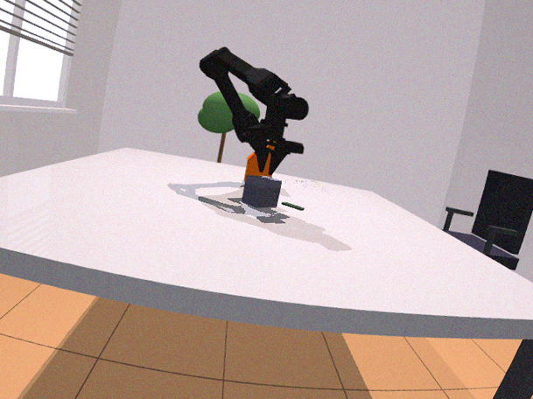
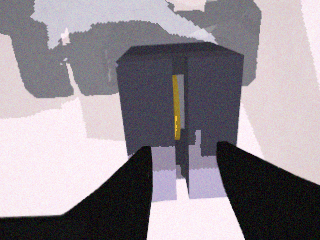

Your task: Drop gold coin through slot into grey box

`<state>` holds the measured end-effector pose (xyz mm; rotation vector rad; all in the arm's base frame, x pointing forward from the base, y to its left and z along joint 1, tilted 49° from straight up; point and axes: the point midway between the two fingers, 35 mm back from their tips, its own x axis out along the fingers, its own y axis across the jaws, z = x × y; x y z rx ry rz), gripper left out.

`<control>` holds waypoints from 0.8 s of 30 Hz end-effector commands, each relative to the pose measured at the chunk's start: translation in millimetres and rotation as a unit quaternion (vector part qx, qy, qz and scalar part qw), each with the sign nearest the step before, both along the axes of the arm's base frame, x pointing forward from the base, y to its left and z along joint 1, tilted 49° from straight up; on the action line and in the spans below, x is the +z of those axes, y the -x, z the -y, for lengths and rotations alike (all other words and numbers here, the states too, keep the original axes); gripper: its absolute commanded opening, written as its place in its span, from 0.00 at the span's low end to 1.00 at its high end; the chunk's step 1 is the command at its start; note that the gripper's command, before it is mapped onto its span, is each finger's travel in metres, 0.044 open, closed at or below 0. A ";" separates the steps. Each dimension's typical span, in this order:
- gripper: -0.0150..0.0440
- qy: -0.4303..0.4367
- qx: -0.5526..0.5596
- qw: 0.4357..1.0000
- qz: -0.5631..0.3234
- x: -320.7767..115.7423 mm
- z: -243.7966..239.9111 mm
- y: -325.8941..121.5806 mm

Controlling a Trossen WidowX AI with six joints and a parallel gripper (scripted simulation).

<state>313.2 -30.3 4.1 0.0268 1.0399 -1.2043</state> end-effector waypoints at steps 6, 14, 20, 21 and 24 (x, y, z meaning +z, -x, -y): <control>0.70 0.000 0.000 1.000 0.000 9.1 -10.7 -0.4; 1.00 0.003 0.001 1.000 -0.003 38.3 -41.5 2.1; 1.00 0.004 0.001 1.000 -0.003 40.0 -43.1 2.4; 1.00 0.004 0.001 1.000 -0.003 40.0 -43.1 2.4; 1.00 0.004 0.001 1.000 -0.003 40.0 -43.1 2.4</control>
